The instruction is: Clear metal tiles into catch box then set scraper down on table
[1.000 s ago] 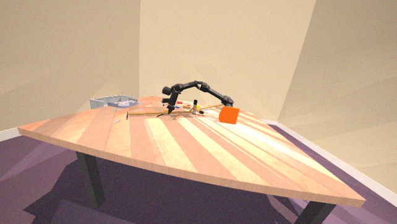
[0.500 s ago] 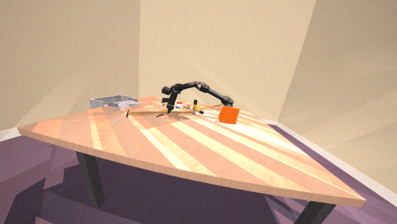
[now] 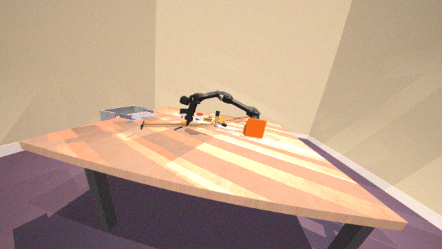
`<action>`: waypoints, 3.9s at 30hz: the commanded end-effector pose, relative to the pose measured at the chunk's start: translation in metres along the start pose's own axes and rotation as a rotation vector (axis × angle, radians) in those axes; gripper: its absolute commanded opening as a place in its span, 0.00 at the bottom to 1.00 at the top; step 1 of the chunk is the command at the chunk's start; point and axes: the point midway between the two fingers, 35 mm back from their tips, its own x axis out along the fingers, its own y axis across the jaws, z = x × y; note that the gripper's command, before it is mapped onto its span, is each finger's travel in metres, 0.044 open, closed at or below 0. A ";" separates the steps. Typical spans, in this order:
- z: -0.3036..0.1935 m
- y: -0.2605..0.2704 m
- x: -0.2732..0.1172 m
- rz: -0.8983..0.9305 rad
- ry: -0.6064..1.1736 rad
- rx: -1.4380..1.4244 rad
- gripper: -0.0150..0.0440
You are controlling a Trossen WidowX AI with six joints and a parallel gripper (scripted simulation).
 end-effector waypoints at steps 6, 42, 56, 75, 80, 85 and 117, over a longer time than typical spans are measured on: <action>0.001 -0.013 0.004 -0.003 0.005 0.009 0.25; -0.006 0.023 -0.028 -0.021 0.015 0.089 0.25; -0.013 0.023 -0.001 -0.023 0.015 0.089 0.25; -0.010 0.010 0.002 -0.025 0.011 0.092 0.25; -0.009 0.005 0.002 -0.026 0.010 0.094 0.25; -0.007 0.001 0.002 -0.026 0.008 0.095 0.25; -0.001 -0.030 0.004 -0.032 0.000 0.102 0.25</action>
